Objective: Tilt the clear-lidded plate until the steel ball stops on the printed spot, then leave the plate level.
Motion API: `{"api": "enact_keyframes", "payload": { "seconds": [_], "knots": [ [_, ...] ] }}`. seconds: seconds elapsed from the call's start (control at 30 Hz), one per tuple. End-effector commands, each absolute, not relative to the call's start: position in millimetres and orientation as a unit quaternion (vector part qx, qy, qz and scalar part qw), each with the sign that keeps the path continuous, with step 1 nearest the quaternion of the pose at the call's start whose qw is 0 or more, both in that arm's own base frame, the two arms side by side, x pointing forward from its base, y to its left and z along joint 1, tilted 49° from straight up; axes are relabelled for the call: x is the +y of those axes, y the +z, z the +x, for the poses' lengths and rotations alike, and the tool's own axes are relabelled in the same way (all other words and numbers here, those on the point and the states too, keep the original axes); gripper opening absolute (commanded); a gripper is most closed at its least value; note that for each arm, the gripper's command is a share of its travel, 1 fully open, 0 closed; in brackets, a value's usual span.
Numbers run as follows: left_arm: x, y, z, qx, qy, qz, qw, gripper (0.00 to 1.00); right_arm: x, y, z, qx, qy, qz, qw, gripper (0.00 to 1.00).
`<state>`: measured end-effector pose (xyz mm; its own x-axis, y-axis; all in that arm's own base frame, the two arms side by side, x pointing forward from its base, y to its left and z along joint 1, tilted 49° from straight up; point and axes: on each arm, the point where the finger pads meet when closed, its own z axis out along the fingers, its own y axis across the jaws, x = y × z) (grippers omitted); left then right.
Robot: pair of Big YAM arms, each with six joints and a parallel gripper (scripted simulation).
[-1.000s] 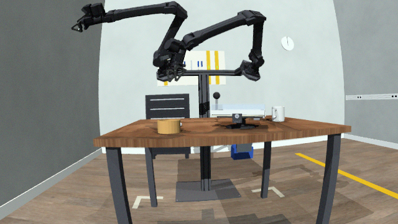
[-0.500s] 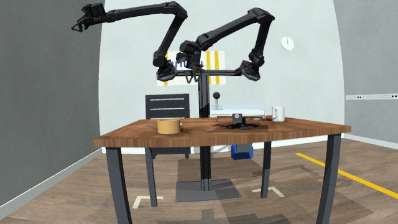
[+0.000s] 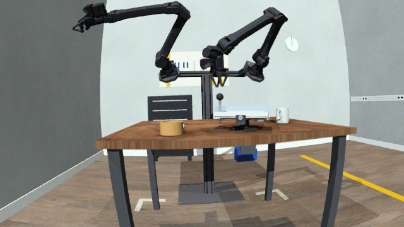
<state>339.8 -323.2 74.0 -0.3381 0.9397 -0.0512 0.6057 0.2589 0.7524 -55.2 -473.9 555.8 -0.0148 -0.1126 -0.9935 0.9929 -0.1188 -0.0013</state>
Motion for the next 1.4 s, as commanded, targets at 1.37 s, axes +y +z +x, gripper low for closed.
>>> {"api": "enact_keyframes", "payload": {
  "seconds": [1.37],
  "knots": [
    [-317.9,66.7,345.4,0.751,0.328,0.515,0.251,0.57,-461.6,592.4,-63.0,0.419,-0.580,0.480,0.507,1.00]
  ]
}}
